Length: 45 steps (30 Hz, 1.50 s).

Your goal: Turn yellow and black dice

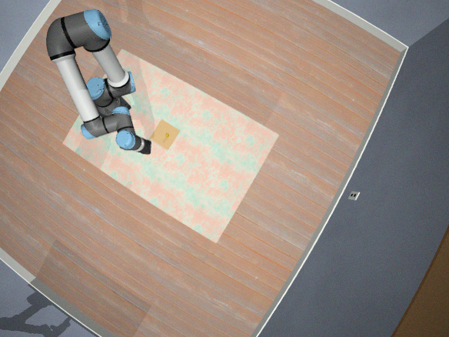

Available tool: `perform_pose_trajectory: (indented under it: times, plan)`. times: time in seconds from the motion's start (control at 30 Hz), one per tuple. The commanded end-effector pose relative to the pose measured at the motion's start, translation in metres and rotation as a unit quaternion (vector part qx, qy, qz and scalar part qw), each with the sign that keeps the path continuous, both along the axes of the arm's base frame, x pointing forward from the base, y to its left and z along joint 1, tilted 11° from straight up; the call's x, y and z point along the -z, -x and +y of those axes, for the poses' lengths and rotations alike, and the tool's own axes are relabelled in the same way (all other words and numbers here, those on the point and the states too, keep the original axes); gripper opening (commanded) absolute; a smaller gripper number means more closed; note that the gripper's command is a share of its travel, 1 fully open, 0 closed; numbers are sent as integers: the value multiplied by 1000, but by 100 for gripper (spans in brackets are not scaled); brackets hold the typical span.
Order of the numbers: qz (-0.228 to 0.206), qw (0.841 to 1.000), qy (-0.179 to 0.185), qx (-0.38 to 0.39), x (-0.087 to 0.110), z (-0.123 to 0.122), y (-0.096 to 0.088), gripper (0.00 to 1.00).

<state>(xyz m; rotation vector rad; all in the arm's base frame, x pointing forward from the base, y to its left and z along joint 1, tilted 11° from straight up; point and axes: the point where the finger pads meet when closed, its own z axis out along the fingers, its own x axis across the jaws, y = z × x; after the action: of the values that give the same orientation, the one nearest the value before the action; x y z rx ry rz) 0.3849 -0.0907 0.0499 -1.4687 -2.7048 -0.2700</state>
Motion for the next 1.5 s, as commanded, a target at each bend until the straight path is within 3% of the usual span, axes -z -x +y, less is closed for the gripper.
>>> perform_pose_trajectory:
  times: [0.0,0.43,0.67,1.1,1.47]
  plan:
    - [3,1000,-2,0,-6,-1,2,34]
    - [4,1000,-2,8,-7,4,2,34]
    - [12,999,-3,48,-12,25,4,34]
    - [41,978,-9,207,-30,108,18,34]
    - [44,973,-10,226,-32,118,20,34]
